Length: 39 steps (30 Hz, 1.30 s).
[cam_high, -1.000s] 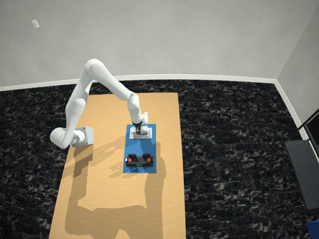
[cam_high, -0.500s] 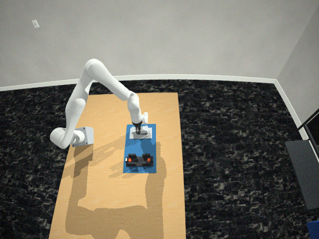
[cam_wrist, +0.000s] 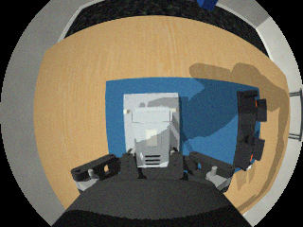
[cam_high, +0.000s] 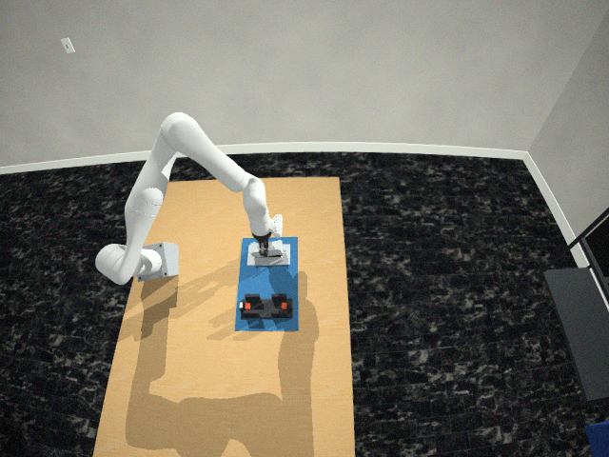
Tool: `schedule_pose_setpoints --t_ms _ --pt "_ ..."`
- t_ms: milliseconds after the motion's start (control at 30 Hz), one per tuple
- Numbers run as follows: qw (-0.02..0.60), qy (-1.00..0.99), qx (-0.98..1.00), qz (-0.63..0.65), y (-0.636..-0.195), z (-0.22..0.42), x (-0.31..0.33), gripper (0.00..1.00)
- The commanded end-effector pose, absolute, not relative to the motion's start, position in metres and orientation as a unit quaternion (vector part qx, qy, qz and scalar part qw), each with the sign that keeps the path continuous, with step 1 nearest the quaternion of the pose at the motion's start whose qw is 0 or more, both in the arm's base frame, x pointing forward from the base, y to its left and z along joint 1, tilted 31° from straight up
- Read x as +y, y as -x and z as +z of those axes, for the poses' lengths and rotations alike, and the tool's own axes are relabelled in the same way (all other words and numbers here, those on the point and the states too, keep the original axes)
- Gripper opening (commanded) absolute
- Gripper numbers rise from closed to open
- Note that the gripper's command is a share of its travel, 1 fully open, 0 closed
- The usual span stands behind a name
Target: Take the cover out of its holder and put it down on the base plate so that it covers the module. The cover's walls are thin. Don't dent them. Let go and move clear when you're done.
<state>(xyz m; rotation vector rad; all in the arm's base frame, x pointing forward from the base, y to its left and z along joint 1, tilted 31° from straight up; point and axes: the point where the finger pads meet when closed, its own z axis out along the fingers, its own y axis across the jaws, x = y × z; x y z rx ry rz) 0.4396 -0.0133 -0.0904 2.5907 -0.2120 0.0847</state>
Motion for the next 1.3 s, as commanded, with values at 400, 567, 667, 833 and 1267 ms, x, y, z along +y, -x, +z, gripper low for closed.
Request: schedule_pose_setpoints --t_ms 400,567,667,833,1267 --pt "0.267 -0.96 -0.078 0.032 -0.4404 -0.099 -0.0179 0.0" --pt "0.266 -0.96 -0.078 0.032 -0.4404 -0.0988 -0.0177 0.0" --pt "0.267 -0.96 -0.078 0.032 -0.4404 -0.0984 -0.0175 0.0" --pt "0.267 -0.96 -0.078 0.032 -0.4404 -0.0977 -0.0172 0.0" --pt "0.267 -0.96 -0.078 0.032 -0.4403 -0.0972 -0.0169 0.0"
